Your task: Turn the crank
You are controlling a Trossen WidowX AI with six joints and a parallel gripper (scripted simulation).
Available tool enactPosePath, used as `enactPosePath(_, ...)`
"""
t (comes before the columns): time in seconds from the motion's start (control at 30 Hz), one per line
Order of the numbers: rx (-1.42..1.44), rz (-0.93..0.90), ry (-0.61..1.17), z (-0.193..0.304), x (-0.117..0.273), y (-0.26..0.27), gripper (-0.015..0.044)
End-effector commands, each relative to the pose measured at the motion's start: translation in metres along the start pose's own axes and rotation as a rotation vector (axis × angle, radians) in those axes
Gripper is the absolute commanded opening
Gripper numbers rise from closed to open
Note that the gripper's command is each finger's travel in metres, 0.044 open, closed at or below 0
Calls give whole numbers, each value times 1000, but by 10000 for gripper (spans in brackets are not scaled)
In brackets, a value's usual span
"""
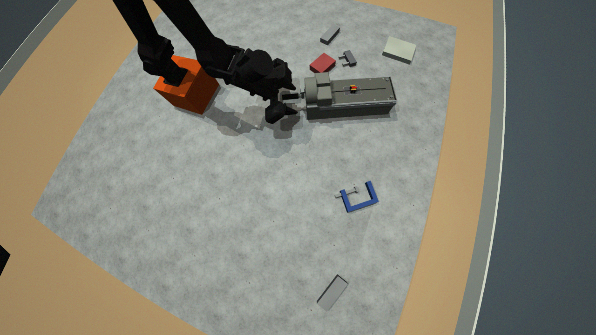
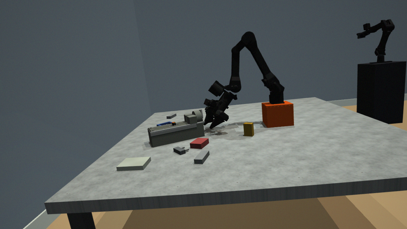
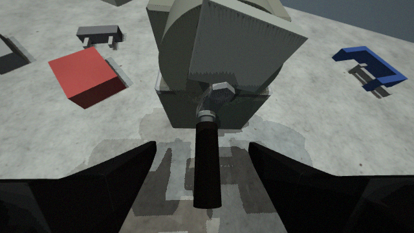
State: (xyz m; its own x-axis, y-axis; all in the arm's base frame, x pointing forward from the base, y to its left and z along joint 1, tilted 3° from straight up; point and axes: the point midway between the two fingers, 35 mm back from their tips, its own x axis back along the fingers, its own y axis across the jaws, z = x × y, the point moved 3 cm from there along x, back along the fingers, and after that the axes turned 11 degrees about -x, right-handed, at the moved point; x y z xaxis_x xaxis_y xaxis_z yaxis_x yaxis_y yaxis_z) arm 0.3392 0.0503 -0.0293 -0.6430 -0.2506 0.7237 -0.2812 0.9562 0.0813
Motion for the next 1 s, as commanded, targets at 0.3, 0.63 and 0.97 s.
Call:
enactPosePath(0.3, 1, 1, -10, -30, 28, 5, 440)
enactPosePath(0.63, 3, 0, -9, -60, 51, 9, 440)
enactPosePath(0.97, 5, -3, -7, -108, 105, 19, 440)
